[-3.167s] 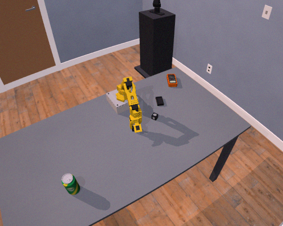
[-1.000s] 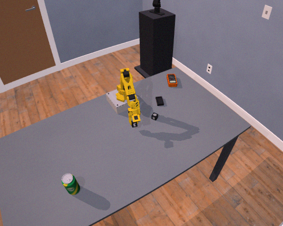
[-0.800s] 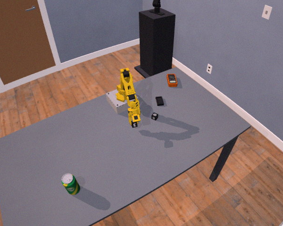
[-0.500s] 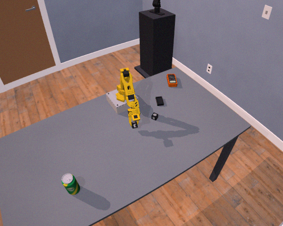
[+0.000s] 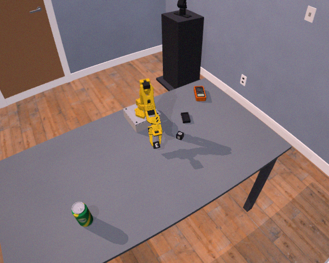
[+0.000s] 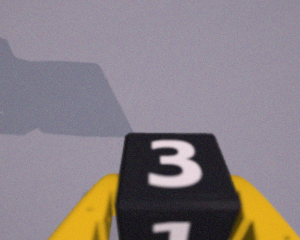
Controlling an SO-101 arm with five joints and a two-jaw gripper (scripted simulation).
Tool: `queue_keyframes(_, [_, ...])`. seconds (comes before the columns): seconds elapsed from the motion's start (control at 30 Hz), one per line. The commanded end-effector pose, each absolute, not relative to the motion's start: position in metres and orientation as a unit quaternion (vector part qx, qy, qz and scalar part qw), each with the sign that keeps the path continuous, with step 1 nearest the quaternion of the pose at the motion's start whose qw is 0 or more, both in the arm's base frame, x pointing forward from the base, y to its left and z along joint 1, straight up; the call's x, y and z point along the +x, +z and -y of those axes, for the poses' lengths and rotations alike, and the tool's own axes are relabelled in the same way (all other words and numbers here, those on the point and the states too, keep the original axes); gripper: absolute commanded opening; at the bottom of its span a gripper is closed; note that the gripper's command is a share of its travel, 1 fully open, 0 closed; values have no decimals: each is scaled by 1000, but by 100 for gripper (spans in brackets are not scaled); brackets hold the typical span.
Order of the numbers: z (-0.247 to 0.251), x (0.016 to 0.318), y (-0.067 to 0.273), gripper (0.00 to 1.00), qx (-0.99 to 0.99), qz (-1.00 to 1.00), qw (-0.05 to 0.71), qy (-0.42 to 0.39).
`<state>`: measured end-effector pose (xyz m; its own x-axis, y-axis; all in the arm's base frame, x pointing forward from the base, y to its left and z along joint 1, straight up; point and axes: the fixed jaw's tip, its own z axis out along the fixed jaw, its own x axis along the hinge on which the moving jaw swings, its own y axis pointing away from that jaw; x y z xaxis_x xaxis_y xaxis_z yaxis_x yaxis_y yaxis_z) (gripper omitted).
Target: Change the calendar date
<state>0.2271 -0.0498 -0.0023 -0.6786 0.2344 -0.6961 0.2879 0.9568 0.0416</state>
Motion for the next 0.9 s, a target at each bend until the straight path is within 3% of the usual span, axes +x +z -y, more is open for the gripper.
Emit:
queue_keyframes(0.0, [48, 228, 1, 0, 133, -911, 389, -37])
queue_keyframes(0.6, [49, 234, -3, 0, 129, -894, 426, -41])
queue_keyframes(0.87, [50, 236, -5, 0, 122, -867, 480, -48])
